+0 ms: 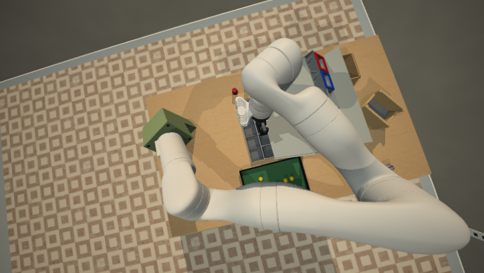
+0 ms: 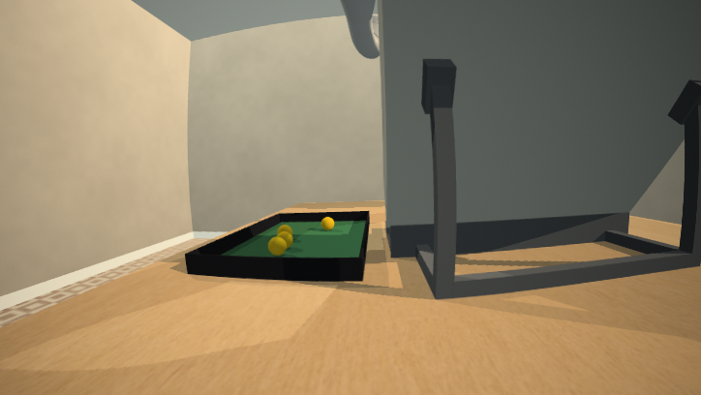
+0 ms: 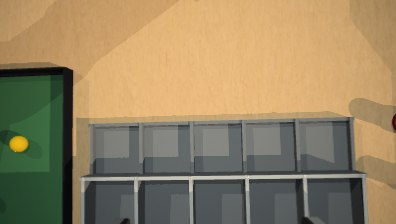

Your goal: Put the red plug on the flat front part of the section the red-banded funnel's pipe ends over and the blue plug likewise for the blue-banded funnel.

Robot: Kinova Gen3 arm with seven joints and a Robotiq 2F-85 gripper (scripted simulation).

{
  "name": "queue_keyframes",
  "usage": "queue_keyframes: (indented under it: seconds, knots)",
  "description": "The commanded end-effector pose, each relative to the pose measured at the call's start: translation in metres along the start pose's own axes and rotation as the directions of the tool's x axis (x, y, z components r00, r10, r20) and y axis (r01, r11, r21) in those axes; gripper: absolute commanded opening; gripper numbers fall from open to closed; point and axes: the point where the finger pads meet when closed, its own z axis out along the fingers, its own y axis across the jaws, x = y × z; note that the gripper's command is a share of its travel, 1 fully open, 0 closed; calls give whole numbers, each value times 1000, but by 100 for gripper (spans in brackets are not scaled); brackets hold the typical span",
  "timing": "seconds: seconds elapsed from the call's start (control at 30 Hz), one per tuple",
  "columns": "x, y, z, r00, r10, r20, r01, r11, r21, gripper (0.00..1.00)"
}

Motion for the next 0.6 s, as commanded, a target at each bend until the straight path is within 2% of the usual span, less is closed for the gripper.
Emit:
queue_keyframes:
  seconds: [0.0,0.13,0.17,0.57]
  knots:
    - [0,0,-1,1000,0,1,0,1000,-1,100]
    - [0,0,-1,1000,0,1,0,1000,-1,100]
    - [0,0,-1,1000,0,1,0,1000,-1,50]
    - [0,0,-1,1000,0,1,0,1000,-1,50]
